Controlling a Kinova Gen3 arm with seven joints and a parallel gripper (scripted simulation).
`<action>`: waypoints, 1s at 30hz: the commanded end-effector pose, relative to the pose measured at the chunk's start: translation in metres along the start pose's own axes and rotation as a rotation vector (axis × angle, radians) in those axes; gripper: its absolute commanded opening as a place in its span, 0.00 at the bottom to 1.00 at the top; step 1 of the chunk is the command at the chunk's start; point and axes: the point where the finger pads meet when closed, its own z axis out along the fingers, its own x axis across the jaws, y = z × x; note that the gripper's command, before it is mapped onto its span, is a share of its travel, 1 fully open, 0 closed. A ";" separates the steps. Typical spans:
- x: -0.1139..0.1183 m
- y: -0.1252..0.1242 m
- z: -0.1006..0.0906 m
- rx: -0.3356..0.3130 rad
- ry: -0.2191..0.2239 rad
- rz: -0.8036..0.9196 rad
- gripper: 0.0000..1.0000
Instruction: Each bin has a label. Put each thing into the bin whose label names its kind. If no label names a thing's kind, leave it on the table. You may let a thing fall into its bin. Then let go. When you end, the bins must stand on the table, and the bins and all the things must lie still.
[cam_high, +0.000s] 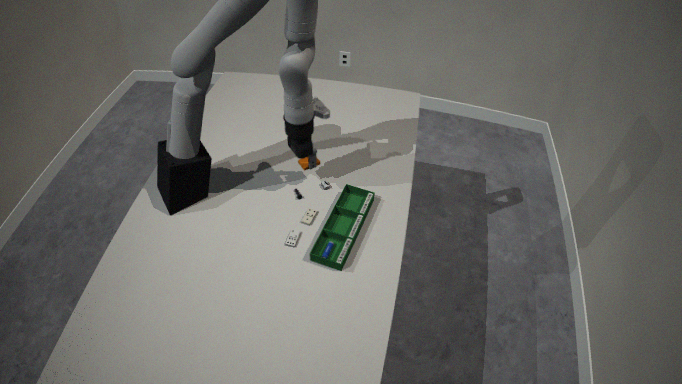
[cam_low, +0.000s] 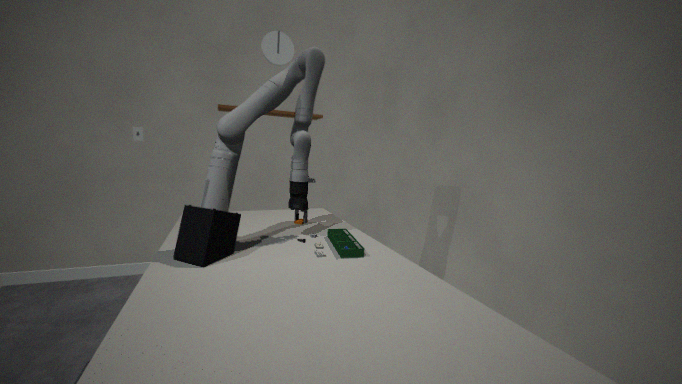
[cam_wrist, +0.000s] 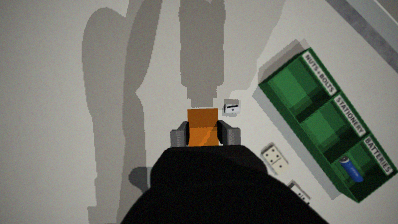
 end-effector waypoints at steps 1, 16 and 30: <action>0.001 -0.001 -0.001 0.002 0.003 0.000 0.70; 0.001 -0.001 0.007 0.002 0.003 0.000 0.70; 0.061 0.005 0.006 0.002 0.003 0.000 0.70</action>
